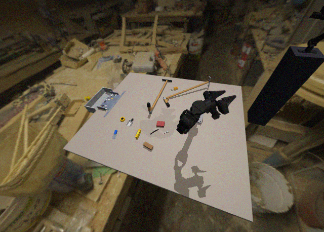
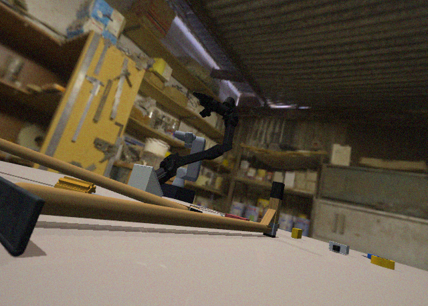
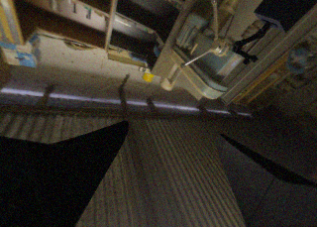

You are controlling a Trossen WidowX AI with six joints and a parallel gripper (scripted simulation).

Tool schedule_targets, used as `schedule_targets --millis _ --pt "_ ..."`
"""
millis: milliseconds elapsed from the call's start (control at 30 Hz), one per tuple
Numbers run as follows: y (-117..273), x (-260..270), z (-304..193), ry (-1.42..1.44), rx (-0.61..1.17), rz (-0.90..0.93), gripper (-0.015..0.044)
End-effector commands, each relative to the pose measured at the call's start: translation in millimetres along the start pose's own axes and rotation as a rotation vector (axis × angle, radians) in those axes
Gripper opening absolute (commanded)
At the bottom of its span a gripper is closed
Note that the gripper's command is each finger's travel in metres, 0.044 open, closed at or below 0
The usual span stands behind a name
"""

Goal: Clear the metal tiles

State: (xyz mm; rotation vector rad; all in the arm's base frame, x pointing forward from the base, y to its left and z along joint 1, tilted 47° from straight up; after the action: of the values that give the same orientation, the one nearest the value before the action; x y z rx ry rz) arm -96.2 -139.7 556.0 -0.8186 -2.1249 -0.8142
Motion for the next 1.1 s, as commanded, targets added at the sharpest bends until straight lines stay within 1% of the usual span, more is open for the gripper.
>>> schedule_targets --millis 0,400,1067 --pt "-1 -2 -2 0.015 0.007 -0.012 0.0309" --pt "-24 -22 -21 0.177 0.071 -0.127 0.0000" --pt "-53 -65 -53 0.450 0.204 -0.303 0.0000"
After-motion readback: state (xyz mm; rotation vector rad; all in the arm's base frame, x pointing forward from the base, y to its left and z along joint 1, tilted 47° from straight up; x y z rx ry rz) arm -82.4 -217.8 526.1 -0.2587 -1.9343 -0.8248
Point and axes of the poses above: the point midway between the two fingers, 35 mm back from their tips, its own y axis back along the fingers, its own x axis across the jaws, z = x × y, the point moved 10 cm from there along y, back along the fingers, and after that the axes turned 4 degrees about -y, right-handed, at the moved point
